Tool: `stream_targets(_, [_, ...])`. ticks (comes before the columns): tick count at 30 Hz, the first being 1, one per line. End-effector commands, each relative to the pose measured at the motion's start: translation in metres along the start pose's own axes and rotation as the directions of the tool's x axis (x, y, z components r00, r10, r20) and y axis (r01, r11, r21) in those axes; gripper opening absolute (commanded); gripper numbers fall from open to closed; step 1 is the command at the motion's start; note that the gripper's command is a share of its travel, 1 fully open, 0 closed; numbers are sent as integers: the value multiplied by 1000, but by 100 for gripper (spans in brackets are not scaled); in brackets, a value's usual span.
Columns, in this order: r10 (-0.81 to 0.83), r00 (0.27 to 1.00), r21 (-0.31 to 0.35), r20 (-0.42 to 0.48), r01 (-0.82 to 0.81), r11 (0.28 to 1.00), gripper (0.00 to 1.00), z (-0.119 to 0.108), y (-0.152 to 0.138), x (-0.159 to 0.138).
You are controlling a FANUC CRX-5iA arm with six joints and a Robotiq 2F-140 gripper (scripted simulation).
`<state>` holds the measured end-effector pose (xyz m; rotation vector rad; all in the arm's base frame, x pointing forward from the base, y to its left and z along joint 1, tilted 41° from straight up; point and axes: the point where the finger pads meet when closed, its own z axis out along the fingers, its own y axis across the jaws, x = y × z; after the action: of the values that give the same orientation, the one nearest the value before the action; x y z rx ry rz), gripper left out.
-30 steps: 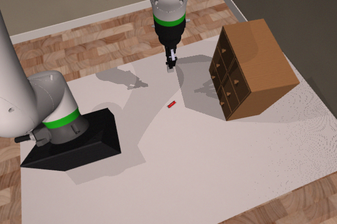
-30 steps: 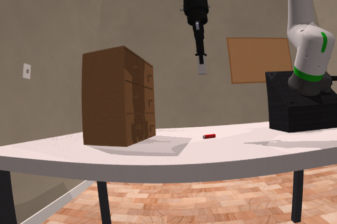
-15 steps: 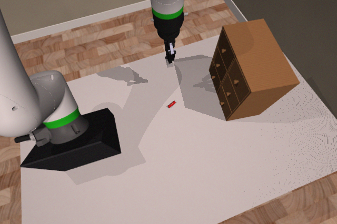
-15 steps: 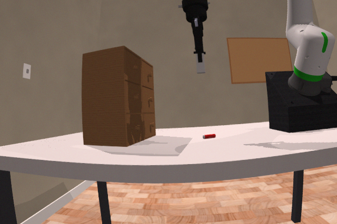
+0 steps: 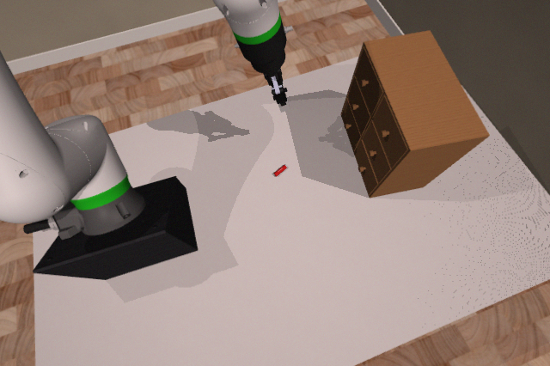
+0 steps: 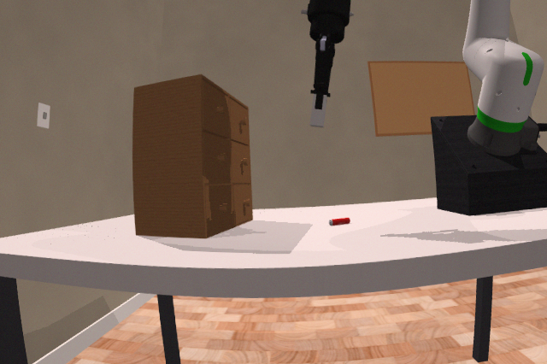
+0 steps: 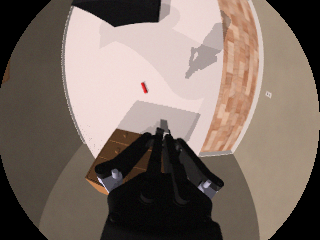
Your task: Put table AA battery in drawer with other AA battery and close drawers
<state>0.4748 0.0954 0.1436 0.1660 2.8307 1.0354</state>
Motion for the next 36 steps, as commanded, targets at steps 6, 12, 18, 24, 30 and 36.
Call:
stream_targets(6, [2, 958, 1, 287, -2, 1000, 0, 27, -1, -20])
stream_targets(12, [2, 856, 1, 517, -2, 1000, 0, 52, -1, -36])
stream_targets(18, [1, 750, 0, 662, -2, 1000, 0, 69, -2, -48])
stream_targets(24, [1, 710, 0, 704, -2, 1000, 0, 75, -2, -52])
stream_targets(30, [2, 660, -1, 751, -1, 1000, 0, 83, -1, -55])
stream_targets(36, [2, 608, -2, 794, -1, 1000, 0, 89, -1, -60])
